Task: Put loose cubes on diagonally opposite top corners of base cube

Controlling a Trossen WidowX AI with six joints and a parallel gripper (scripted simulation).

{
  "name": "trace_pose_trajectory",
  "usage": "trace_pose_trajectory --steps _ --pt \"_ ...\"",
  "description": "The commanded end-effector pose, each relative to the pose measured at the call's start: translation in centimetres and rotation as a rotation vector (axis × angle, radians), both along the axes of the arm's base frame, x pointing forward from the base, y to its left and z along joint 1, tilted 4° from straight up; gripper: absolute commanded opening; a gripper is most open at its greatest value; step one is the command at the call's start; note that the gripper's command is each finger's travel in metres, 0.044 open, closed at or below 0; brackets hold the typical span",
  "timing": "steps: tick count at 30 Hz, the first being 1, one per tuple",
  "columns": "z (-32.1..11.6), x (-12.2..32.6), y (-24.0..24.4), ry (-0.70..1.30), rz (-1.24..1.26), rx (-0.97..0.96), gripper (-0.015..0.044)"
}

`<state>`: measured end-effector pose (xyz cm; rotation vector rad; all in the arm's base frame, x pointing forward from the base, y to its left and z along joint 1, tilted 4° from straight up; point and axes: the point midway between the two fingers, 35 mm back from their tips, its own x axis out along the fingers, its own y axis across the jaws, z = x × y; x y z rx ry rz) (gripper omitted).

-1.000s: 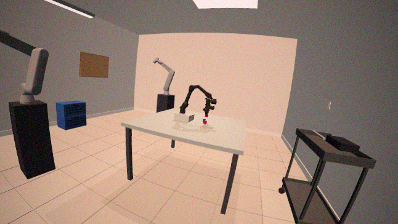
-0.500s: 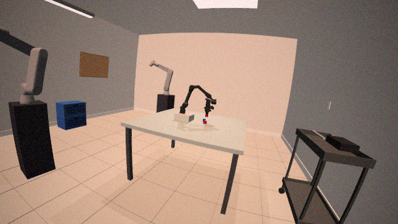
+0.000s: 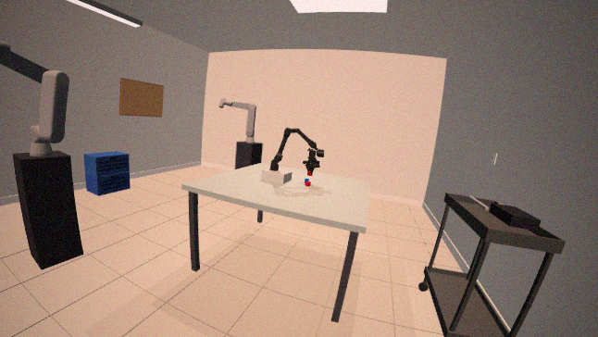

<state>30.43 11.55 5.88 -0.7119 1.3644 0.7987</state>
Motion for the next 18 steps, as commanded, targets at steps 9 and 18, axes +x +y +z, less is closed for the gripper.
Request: trace_pose_trajectory --steps 9,18 --pt "-0.37 -0.98 1.17 -0.007 0.152 -0.008 0.0105" --pt "-1.30 -0.94 1.29 -0.007 0.153 -0.008 0.0105"
